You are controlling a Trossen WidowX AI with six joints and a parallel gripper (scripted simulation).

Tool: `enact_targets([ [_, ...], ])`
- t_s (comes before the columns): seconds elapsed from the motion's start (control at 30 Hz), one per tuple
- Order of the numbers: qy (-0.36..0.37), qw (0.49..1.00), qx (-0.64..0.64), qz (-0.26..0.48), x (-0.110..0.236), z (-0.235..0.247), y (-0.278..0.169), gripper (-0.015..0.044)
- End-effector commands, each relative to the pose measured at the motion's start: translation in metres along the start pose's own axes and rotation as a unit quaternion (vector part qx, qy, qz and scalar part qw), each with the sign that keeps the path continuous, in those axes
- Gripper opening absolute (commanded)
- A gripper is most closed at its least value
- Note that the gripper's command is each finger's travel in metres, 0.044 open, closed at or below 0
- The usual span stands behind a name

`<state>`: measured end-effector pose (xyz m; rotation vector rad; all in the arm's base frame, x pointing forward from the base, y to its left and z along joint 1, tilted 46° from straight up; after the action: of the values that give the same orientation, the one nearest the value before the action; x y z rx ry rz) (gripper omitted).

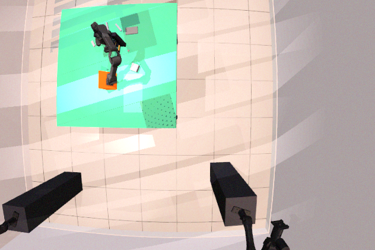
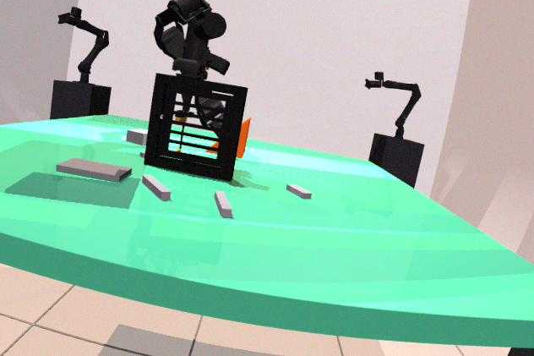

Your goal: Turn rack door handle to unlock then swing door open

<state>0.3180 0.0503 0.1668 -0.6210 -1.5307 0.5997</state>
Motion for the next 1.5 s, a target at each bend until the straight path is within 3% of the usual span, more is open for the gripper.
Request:
enact_targets([
  [0.0,0.002,0.999,-0.033,-0.001,0.000,0.003,0.002,0.0017],
  [1.47,0.011,0.920,-0.392,0.009,0.001,0.049,0.045,0.0017],
])
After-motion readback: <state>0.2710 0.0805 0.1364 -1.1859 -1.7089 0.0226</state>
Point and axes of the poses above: the point midway between the two fingers, 35 mm back from their tips, its own x axis back along the fingers, its own z axis across the jaws, y = z × x, the point moved 2 cm from there along x, back along the fingers, and after that the axes turned 5 degrees about -x, right-handed, at the moved point
